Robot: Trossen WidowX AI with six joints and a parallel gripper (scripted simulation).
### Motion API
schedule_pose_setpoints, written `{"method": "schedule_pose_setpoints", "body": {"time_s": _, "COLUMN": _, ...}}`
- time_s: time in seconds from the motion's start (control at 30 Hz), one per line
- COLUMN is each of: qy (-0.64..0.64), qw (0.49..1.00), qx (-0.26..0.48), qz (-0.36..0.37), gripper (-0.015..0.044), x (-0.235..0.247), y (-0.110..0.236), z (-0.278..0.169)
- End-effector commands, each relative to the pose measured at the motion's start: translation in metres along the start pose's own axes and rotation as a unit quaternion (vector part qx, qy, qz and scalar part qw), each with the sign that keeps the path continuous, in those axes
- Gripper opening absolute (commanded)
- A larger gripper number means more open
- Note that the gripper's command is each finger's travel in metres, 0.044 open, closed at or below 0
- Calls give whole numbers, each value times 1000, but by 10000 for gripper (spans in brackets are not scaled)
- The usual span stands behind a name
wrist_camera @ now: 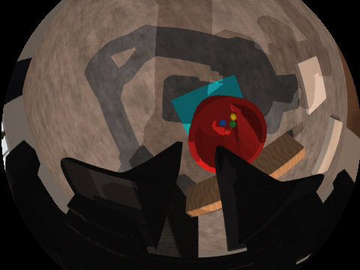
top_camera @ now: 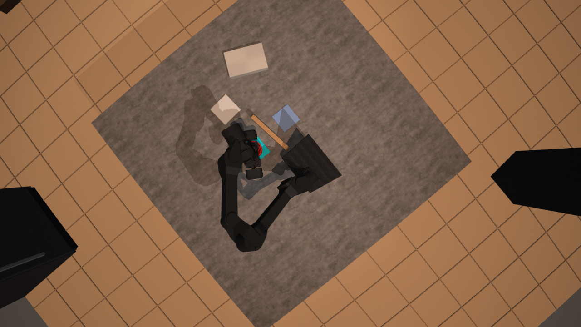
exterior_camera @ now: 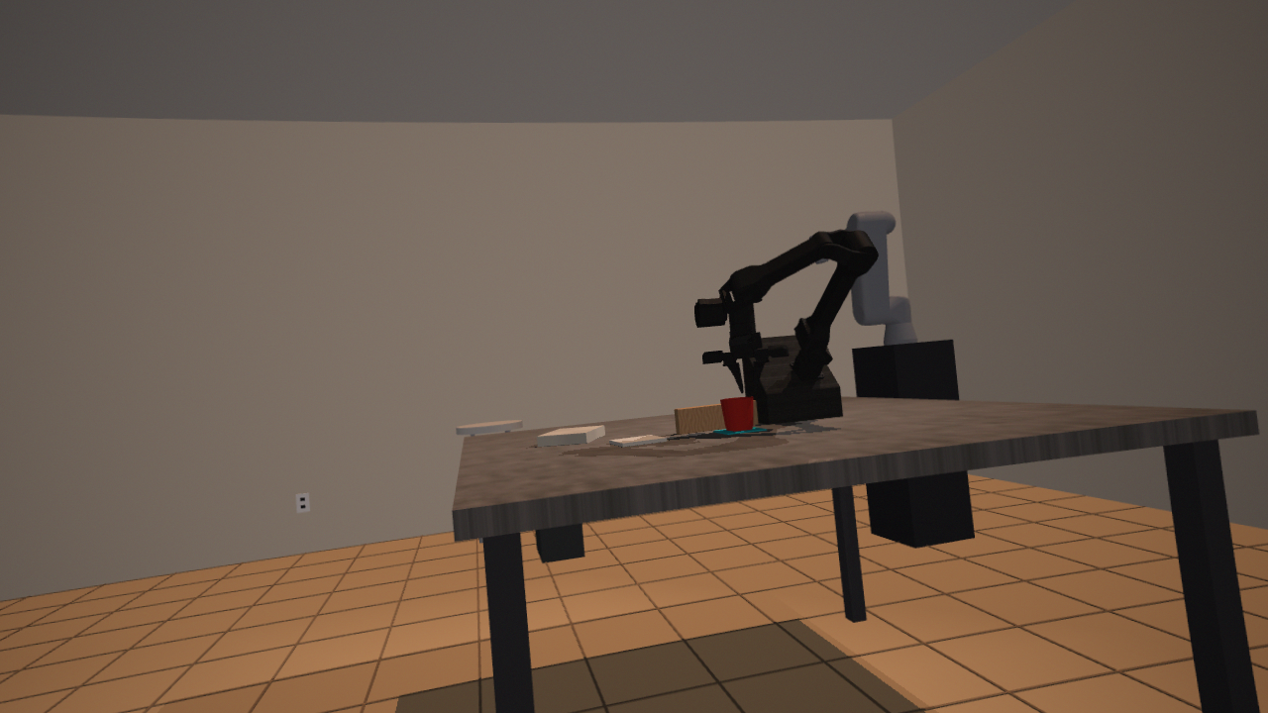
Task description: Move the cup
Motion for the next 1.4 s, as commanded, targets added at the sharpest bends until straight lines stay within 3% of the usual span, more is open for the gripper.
{"method": "schedule_pose_setpoints", "body": {"time_s": 0.0, "qy": 5, "qw": 1000, "qx": 0, "qz": -1, "gripper": 128, "x": -1, "y": 5, "z": 1}}
{"method": "schedule_pose_setpoints", "body": {"time_s": 0.17, "qy": 4, "qw": 1000, "qx": -1, "qz": -1, "gripper": 128, "x": 0, "y": 9, "z": -1}}
{"method": "schedule_pose_setpoints", "body": {"time_s": 0.57, "qy": 0, "qw": 1000, "qx": 0, "qz": 0, "gripper": 440, "x": 0, "y": 11, "z": -1}}
{"method": "schedule_pose_setpoints", "body": {"time_s": 1.1, "qy": 3, "qw": 1000, "qx": 0, "qz": -1, "gripper": 440, "x": -1, "y": 68, "z": -1}}
{"method": "schedule_pose_setpoints", "body": {"time_s": 1.37, "qy": 1, "qw": 1000, "qx": -4, "qz": -4, "gripper": 440, "x": 1, "y": 66, "z": 0}}
Point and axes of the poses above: the point midway between the two fingers, 35 mm back from their tips, its own y axis back along the fingers, its own x axis across the jaws, z = x × y, the point moved 4 cm from there along y, back along the fingers, and after that the axes turned 3 degrees about -y, right-handed, at the moved point
